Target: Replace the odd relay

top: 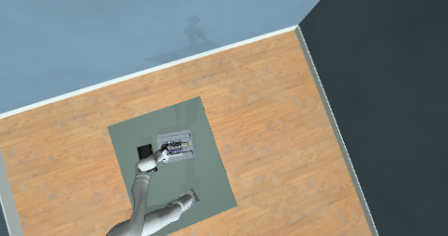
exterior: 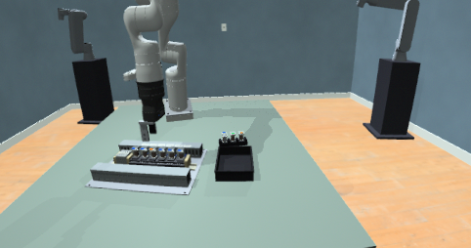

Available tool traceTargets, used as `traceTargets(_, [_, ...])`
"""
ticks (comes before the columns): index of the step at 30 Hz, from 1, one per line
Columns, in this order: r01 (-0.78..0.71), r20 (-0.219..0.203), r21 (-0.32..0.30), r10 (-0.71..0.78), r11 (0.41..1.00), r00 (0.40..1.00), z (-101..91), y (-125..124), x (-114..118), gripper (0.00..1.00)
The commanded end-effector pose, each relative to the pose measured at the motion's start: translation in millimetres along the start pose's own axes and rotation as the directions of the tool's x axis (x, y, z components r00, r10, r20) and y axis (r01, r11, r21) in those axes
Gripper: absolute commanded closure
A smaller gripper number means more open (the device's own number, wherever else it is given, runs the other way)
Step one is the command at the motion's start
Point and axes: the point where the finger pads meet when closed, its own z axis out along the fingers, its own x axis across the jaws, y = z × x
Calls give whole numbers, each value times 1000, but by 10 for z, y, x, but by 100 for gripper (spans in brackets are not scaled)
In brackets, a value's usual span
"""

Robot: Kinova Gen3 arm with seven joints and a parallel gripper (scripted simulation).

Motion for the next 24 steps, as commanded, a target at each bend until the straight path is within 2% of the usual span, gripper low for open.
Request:
traceTargets(1, [1,3,0,-1,1000,1000,-13,7,-9,0])
traceTargets(24, [1,3,0,-1,1000,1000,-39,28,-16,0])
